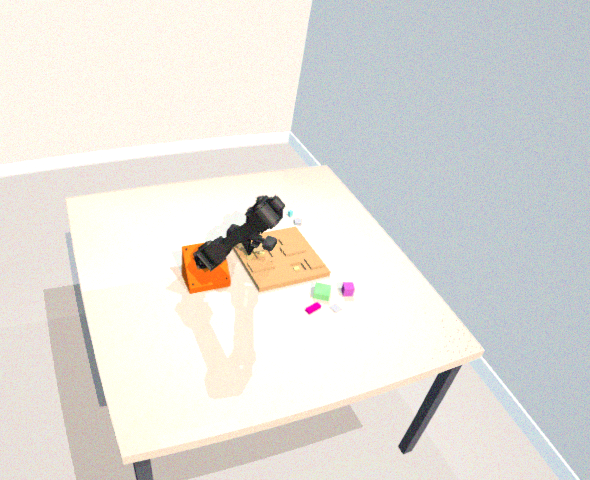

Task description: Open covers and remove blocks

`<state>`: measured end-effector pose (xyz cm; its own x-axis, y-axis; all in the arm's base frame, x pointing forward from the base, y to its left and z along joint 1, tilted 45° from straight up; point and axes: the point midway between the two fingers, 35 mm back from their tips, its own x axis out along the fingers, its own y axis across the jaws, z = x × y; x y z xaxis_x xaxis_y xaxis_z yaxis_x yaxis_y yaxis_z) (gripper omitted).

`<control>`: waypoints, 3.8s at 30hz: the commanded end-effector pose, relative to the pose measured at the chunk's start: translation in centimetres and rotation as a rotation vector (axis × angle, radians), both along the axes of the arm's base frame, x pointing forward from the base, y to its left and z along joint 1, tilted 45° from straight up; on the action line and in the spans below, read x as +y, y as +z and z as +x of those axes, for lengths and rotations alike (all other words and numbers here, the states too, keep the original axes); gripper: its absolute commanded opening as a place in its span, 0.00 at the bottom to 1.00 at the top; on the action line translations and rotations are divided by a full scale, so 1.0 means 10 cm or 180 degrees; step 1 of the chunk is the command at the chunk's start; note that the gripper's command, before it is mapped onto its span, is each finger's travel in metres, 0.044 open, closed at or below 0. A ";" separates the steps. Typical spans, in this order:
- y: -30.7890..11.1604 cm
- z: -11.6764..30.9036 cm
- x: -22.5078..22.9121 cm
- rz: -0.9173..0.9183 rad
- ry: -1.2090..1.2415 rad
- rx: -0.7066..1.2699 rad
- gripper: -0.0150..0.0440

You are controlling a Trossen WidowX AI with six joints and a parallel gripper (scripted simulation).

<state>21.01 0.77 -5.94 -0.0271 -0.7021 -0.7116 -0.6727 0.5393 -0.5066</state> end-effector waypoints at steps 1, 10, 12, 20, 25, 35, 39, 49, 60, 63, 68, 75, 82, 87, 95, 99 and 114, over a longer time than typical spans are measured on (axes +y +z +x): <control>0.05 0.02 0.02 0.0018 0.0001 0.0003 0.25; 0.08 0.02 0.02 0.0019 0.0001 0.0009 0.25; 0.08 0.02 0.02 0.0019 0.0001 0.0009 0.25; 0.08 0.02 0.02 0.0019 0.0001 0.0009 0.25; 0.08 0.02 0.02 0.0019 0.0001 0.0009 0.25; 0.08 0.02 0.01 0.0013 -0.0002 -0.0005 0.25; 0.05 0.02 -0.01 0.0014 -0.0001 -0.0001 0.25; 0.00 0.01 -0.06 0.0017 0.0001 0.0009 0.25; -0.02 0.01 -0.06 0.0017 0.0001 0.0009 0.25; -0.05 0.01 -0.06 0.0017 0.0001 0.0009 0.25; -0.06 0.01 -0.05 0.0018 0.0001 0.0009 0.25; -0.06 0.01 -0.05 0.0018 0.0001 0.0009 0.25; -0.04 0.01 -0.03 0.0018 -0.0001 0.0006 0.25; 0.02 0.01 0.00 0.0019 -0.0006 0.0001 0.25; 0.14 0.02 0.13 0.0016 0.0005 0.0016 0.48; 0.32 0.03 0.29 0.0025 -0.0005 0.0005 0.50; 0.29 0.02 0.25 0.0026 -0.0012 -0.0003 0.50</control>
